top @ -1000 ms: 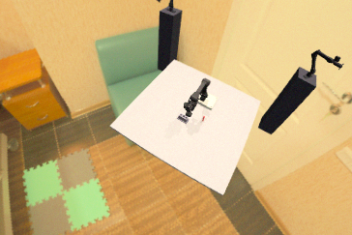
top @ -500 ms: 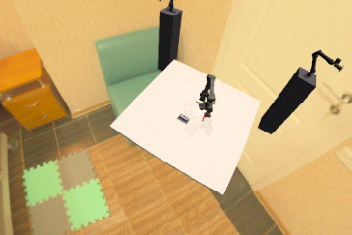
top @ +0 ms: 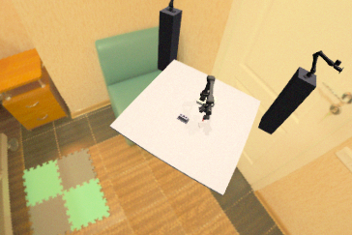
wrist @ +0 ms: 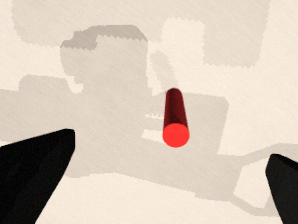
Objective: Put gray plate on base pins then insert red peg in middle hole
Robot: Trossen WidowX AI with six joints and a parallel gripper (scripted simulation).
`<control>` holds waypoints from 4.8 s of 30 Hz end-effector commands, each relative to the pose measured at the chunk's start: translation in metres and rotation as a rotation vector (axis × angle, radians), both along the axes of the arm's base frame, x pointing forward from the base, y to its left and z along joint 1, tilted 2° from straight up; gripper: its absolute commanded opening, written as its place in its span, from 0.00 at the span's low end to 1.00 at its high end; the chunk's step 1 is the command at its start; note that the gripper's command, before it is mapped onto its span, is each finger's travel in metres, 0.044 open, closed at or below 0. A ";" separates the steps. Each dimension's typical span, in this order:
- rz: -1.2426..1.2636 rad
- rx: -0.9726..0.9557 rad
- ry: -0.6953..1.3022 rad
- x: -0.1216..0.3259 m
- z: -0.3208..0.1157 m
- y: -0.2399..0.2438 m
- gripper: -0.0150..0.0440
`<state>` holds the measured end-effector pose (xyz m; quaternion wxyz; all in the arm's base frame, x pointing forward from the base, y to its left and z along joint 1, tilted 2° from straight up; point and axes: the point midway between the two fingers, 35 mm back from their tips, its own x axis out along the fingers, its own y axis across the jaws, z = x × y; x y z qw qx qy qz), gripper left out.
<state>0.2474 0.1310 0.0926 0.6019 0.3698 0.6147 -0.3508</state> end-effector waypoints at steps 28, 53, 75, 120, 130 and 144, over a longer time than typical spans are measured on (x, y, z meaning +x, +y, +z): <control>-0.003 -0.005 0.014 -0.003 -0.052 0.001 1.00; -0.003 -0.005 0.014 -0.003 -0.058 0.001 0.31; -0.003 -0.005 0.013 0.003 -0.009 0.002 0.25; -0.018 -0.011 0.011 0.062 0.017 -0.071 0.25; -0.033 -0.010 0.006 0.075 0.016 -0.097 0.25; -0.020 -0.015 0.005 0.091 0.015 -0.138 0.25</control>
